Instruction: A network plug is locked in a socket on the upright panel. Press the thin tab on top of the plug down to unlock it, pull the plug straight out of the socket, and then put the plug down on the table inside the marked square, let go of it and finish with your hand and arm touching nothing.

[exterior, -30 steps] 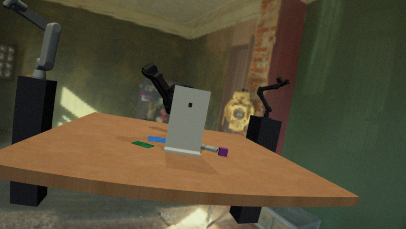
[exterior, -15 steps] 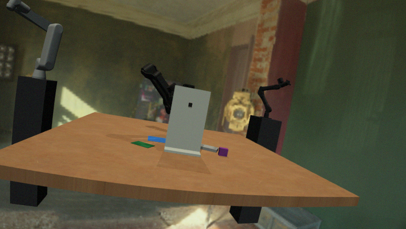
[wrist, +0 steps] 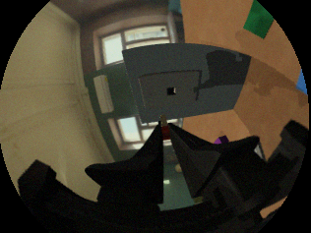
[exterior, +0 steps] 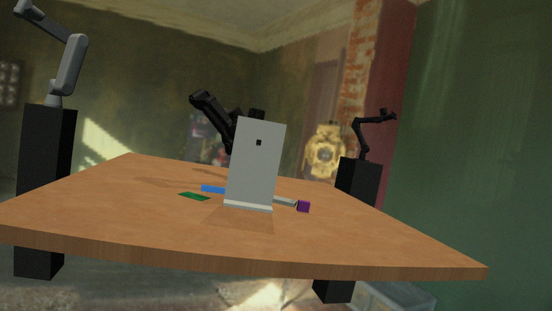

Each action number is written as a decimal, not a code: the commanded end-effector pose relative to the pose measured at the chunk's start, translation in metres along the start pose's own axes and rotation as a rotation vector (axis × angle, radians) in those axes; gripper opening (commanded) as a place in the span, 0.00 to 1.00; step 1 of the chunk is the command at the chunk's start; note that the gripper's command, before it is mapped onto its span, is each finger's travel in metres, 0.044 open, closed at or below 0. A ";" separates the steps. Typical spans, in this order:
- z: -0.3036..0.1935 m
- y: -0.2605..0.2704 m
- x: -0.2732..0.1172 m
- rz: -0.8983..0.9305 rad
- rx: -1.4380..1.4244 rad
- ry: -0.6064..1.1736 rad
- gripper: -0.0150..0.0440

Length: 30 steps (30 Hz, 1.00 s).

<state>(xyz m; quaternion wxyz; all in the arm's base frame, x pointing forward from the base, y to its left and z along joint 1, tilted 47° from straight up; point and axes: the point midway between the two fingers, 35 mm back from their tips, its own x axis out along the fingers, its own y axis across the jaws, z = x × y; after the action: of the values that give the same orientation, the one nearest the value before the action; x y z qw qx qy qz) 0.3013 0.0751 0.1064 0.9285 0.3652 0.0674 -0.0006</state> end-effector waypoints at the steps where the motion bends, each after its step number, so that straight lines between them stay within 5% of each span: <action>1: 0.003 0.008 -0.003 0.006 0.008 -0.011 0.25; 17: 0.004 0.026 -0.015 0.006 0.013 -0.017 0.25; 30: 0.028 -0.038 -0.017 -0.317 0.150 -0.134 0.25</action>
<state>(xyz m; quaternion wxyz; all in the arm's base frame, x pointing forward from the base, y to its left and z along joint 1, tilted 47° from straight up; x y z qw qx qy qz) 0.2877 0.0413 0.1028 0.9005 0.4050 0.0716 -0.1411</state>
